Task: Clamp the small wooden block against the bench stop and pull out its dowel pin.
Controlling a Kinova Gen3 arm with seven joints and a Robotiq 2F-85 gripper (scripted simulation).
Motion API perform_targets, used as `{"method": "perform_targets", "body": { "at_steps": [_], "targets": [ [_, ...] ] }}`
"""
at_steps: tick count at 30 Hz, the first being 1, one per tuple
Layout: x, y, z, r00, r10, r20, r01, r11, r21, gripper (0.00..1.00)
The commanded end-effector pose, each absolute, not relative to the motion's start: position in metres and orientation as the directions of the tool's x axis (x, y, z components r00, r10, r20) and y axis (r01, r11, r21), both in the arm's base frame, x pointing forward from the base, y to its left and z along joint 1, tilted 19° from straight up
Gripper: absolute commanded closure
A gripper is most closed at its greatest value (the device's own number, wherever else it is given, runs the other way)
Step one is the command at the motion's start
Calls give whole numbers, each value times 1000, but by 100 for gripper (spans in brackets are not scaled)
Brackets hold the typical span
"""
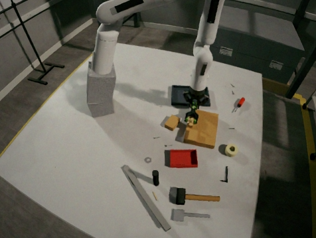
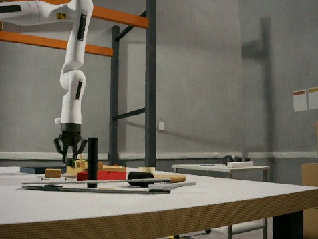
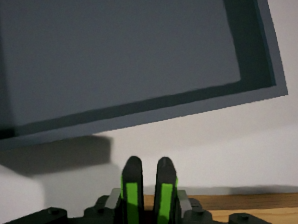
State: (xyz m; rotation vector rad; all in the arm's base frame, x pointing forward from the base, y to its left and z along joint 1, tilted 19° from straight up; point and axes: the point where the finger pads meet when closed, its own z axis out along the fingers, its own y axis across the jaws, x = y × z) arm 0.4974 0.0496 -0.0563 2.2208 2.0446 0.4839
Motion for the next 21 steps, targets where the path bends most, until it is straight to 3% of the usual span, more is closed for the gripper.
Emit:
{"method": "perform_targets", "body": {
  "at_steps": [1,21],
  "targets": [
    [498,49,-56,57,983,173,956,-104,274,63],
    [498,49,-56,57,983,173,956,-104,274,59]
  ]
}}
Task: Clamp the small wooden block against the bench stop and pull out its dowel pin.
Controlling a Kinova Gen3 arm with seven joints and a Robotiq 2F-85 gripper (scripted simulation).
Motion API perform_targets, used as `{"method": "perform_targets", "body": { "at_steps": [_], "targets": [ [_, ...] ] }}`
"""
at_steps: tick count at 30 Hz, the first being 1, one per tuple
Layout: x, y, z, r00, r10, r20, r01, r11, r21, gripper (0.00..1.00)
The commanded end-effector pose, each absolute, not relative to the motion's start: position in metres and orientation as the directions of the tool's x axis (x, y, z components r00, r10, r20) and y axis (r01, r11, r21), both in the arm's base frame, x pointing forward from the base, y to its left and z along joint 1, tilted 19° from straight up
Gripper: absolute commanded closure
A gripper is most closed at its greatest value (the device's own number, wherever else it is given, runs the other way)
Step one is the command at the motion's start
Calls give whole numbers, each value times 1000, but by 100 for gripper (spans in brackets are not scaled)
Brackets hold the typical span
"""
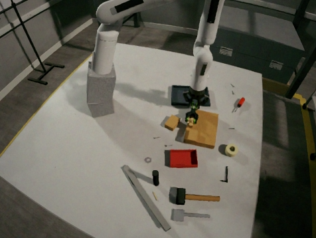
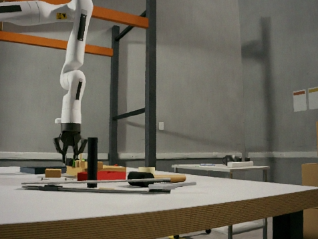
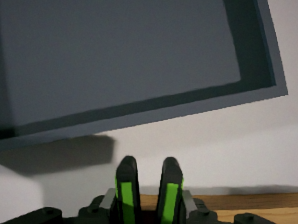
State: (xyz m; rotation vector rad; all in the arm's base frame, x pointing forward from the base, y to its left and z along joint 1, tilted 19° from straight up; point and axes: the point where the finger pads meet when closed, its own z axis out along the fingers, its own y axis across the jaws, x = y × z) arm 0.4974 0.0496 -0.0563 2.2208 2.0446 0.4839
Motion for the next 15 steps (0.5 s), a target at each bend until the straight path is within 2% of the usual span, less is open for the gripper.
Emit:
{"method": "perform_targets", "body": {
  "at_steps": [1,15],
  "targets": [
    [498,49,-56,57,983,173,956,-104,274,58],
    [498,49,-56,57,983,173,956,-104,274,55]
  ]
}}
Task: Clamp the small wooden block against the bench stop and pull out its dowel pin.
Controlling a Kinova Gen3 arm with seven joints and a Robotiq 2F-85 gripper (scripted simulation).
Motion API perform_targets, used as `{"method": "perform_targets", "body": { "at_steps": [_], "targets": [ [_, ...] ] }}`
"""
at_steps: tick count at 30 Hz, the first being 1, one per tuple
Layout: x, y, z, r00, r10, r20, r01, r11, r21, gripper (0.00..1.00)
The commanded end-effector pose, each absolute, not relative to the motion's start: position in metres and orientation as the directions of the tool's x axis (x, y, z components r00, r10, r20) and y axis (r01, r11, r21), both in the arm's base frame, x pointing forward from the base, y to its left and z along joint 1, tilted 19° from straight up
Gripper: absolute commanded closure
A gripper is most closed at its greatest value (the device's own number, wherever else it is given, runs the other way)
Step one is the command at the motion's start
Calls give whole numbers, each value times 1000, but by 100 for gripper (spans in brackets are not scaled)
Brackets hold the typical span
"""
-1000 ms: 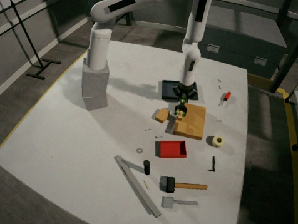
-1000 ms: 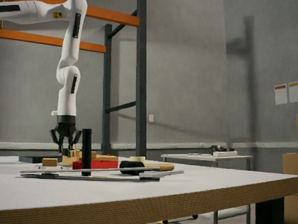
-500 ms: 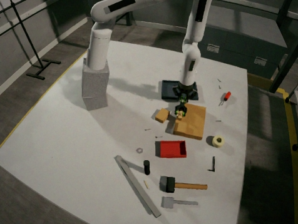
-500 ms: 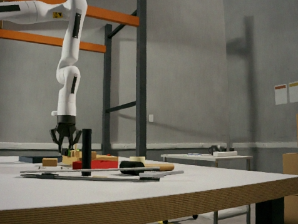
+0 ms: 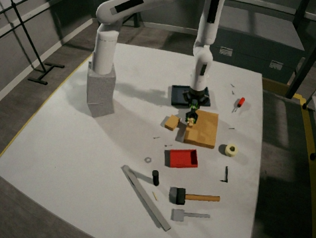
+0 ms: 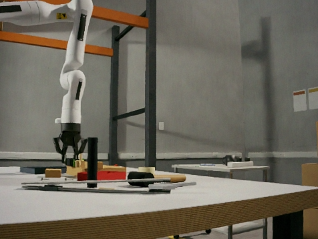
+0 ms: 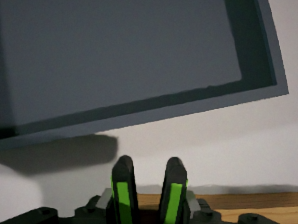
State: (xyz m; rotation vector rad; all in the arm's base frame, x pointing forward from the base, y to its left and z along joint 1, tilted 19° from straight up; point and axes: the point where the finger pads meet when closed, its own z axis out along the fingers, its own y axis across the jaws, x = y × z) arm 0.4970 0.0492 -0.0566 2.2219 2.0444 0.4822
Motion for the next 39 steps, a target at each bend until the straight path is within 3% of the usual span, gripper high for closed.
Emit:
{"method": "perform_targets", "body": {
  "at_steps": [1,39],
  "targets": [
    [498,49,-56,57,983,173,956,-104,274,55],
    [498,49,-56,57,983,173,956,-104,274,46]
  ]
}}
